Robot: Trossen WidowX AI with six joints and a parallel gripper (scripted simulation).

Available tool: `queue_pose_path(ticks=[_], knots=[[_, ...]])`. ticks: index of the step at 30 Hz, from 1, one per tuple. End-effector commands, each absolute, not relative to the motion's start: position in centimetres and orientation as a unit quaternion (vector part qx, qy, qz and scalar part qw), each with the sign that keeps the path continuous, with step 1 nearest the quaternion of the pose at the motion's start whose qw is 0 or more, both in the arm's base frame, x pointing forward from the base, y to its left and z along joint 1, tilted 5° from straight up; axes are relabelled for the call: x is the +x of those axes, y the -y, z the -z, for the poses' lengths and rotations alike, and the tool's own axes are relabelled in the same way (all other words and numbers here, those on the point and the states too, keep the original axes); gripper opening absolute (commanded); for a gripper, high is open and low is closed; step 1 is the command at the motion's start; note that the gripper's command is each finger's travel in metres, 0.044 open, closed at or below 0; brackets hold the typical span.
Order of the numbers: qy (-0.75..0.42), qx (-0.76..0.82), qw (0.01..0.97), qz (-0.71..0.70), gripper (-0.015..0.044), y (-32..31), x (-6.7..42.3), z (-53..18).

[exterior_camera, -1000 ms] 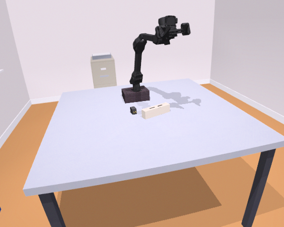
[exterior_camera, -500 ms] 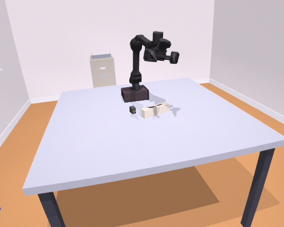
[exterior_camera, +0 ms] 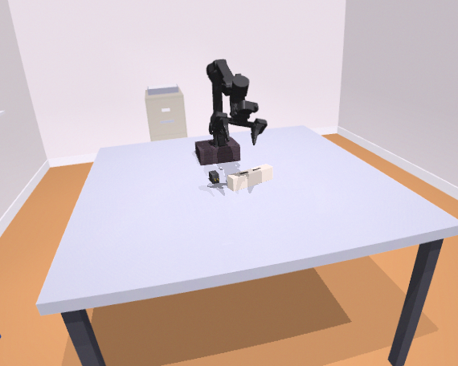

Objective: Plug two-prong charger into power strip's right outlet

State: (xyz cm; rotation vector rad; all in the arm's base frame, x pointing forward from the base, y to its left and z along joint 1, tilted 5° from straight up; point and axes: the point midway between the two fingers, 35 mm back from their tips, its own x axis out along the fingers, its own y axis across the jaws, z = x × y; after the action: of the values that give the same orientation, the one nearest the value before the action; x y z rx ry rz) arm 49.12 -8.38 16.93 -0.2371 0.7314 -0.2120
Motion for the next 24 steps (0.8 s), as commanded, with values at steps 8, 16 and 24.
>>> queue_pose_path(ticks=[8, 16, 24], knots=[[-0.514, -0.105, 0.847, 0.084, 0.0440, 11.2, 41.1, -9.6], [-0.617, -0.079, 0.781, 0.062, 0.0440, 12.1, 34.5, -5.5], [-0.707, -0.038, 0.705, 0.031, 0.0440, 11.9, 27.5, -2.7]])
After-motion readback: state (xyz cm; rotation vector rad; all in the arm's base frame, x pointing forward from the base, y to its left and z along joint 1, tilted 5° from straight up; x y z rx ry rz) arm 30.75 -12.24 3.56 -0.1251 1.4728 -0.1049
